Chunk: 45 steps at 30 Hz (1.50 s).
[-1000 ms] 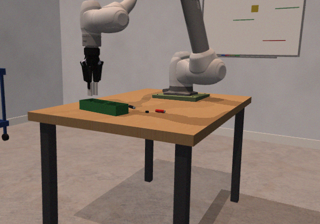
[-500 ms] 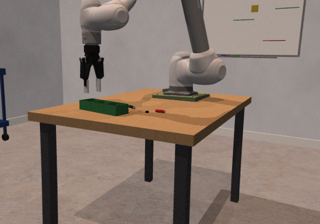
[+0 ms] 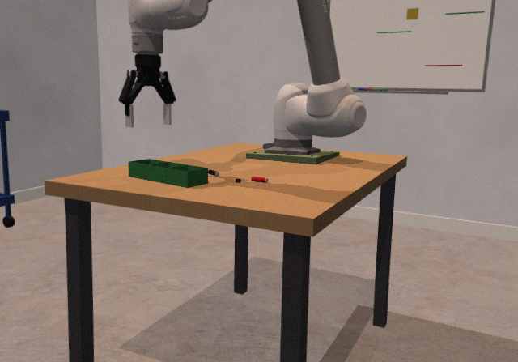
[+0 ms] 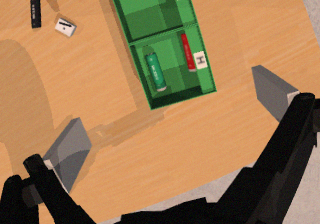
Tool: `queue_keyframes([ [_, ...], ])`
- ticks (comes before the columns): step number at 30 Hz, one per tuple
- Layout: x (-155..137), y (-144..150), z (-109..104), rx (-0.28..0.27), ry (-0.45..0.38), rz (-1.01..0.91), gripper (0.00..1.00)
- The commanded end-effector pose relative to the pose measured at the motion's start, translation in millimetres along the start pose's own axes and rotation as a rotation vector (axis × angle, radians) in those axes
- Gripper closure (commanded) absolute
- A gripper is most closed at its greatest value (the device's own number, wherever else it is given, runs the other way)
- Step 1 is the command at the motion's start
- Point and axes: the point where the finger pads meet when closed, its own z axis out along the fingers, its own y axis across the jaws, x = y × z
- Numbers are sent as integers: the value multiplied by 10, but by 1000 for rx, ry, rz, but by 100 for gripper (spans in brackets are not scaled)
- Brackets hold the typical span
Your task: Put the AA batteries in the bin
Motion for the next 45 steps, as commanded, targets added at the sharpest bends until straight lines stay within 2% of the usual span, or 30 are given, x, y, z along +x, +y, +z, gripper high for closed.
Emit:
queue_keyframes([
  [1, 33, 11, -141, -3, 5, -6, 0],
  [12, 31, 9, -541, -3, 5, -6, 0],
  [45, 31, 9, -547, -3, 5, -6, 0],
])
